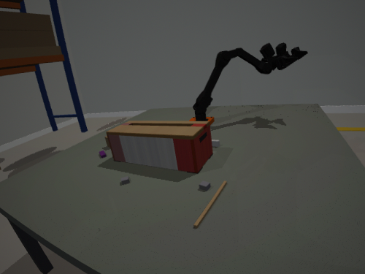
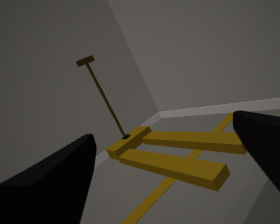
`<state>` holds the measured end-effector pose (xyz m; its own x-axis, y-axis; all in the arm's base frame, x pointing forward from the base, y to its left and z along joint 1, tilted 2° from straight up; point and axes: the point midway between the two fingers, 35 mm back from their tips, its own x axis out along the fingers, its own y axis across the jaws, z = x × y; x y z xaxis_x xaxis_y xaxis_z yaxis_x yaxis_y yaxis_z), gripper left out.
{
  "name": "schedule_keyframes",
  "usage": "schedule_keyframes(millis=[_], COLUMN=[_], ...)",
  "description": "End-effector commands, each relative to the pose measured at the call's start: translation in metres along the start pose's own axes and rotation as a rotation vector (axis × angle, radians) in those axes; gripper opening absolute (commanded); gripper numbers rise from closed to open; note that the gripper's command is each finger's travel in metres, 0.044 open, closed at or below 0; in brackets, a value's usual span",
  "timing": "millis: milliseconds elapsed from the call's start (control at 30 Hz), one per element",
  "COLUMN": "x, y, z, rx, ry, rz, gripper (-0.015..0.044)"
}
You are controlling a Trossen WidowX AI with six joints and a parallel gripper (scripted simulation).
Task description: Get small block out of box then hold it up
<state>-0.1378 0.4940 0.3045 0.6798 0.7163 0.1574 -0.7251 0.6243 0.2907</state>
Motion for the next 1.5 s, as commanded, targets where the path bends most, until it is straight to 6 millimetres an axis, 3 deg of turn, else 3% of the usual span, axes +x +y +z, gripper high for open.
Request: schedule_keyframes(millis=[0,233,433,567,767,933,1100,1267,1467], x=[0.003,0.097,0.168,0.203,0.233,0.241,0.231,0.203,0.15], y=[-0.001,-0.053,-0.122,-0.176,-0.26,-0.338,-0.414,-0.485,-0.557], z=[0.0,0.003,0.005,0.006,0.009,0.012,0.019,0.03,0.049], rx=[-0.01,-0.378,-0.704,-0.898,-1.121,-1.268,-1.361,-1.399,-1.367], ry=[-0.001,0.024,0.126,0.232,0.422,0.625,0.85,1.088,1.372], rz=[-0.002,-0.091,-0.165,-0.204,-0.234,-0.238,-0.224,-0.195,-0.135], gripper=[0.04,0.04,0.04,0.04,0.04,0.04,0.04,0.04,0.04])
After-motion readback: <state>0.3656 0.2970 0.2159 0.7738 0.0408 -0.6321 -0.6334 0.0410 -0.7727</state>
